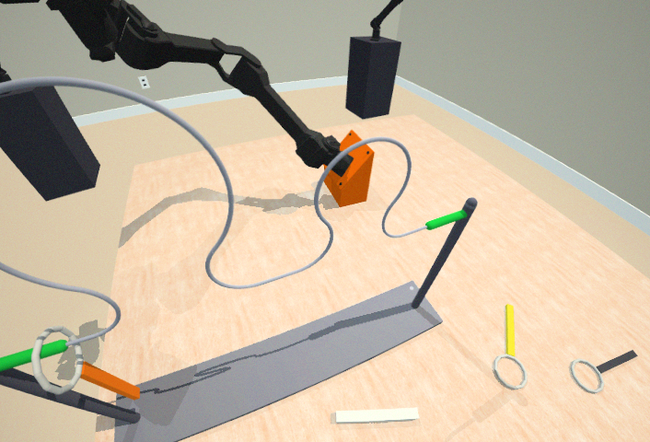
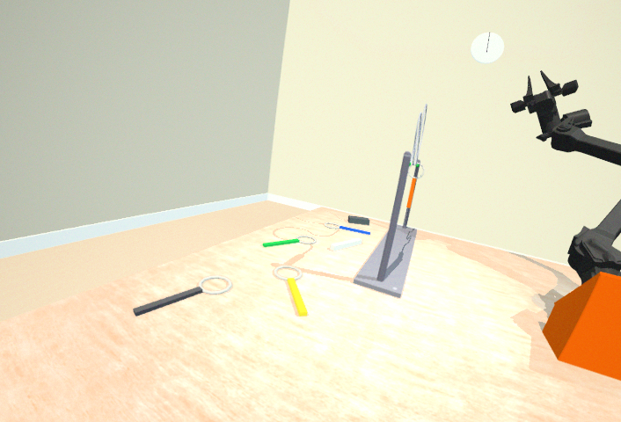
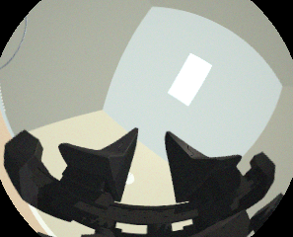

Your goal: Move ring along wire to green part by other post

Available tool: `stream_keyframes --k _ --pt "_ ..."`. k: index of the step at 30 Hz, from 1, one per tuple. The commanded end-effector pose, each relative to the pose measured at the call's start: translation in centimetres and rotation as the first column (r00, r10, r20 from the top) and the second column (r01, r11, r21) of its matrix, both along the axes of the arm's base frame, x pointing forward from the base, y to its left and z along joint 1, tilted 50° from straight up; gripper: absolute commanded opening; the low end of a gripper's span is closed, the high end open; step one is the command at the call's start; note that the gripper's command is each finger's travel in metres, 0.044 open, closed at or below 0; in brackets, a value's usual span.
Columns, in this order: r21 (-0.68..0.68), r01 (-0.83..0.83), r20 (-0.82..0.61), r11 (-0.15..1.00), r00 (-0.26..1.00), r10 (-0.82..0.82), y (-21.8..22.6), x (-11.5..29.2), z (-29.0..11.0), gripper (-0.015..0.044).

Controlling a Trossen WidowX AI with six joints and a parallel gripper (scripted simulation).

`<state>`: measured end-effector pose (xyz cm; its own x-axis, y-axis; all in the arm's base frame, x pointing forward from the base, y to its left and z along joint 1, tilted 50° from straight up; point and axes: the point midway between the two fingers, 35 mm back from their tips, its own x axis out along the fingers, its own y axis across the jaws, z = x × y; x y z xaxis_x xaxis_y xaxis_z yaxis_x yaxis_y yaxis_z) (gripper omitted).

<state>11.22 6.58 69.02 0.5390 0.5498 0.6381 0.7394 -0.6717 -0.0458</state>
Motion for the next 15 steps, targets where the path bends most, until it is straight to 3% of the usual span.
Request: stream_keyframes --k 1,15 --pt "0.056 0.019 -0.083 0.998 0.996 -0.014 -2.0 2.7 -0.6 0.016" --pt "0.396 0.169 -0.506 0.902 0.86 0.061 -15.3 14.1 -6.6 0.016"
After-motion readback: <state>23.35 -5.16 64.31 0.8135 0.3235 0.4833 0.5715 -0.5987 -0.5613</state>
